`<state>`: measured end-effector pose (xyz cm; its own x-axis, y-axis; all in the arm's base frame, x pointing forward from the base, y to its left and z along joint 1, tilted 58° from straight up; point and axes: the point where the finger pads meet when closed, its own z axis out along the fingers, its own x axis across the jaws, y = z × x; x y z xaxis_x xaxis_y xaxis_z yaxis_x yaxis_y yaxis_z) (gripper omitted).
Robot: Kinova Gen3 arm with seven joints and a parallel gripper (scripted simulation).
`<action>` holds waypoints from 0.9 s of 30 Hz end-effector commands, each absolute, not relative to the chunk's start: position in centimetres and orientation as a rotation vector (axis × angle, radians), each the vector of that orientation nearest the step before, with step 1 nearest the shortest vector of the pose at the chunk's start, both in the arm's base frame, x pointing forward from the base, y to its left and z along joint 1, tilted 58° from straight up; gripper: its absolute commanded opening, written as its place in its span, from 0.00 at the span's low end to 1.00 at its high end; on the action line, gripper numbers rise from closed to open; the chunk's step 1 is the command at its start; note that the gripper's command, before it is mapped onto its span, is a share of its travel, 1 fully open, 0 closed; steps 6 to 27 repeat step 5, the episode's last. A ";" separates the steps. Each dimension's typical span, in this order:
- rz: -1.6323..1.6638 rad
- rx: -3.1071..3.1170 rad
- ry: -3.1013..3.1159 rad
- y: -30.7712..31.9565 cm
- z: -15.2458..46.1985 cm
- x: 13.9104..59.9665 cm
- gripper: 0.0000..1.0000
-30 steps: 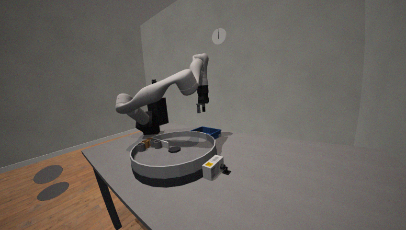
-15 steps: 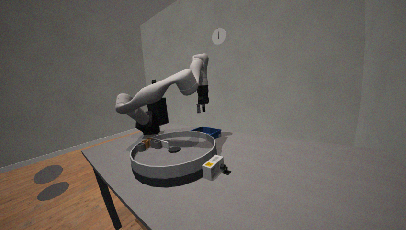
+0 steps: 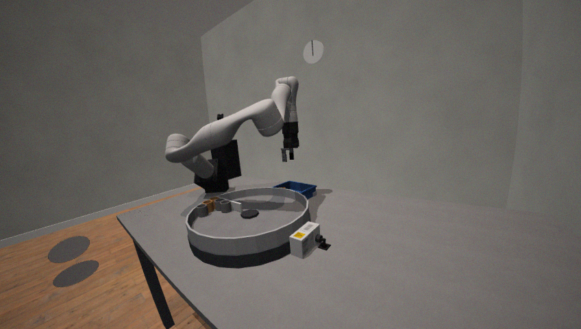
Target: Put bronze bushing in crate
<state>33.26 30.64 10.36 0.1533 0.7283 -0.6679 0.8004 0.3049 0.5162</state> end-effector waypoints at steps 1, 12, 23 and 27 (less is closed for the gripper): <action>-0.089 1.435 1.586 30.7 10.4 33.2 1.00; -0.089 1.435 1.586 30.7 10.4 33.2 1.00; -0.089 1.435 1.586 30.7 10.4 33.2 1.00; -0.089 1.435 1.586 30.7 10.4 33.2 1.00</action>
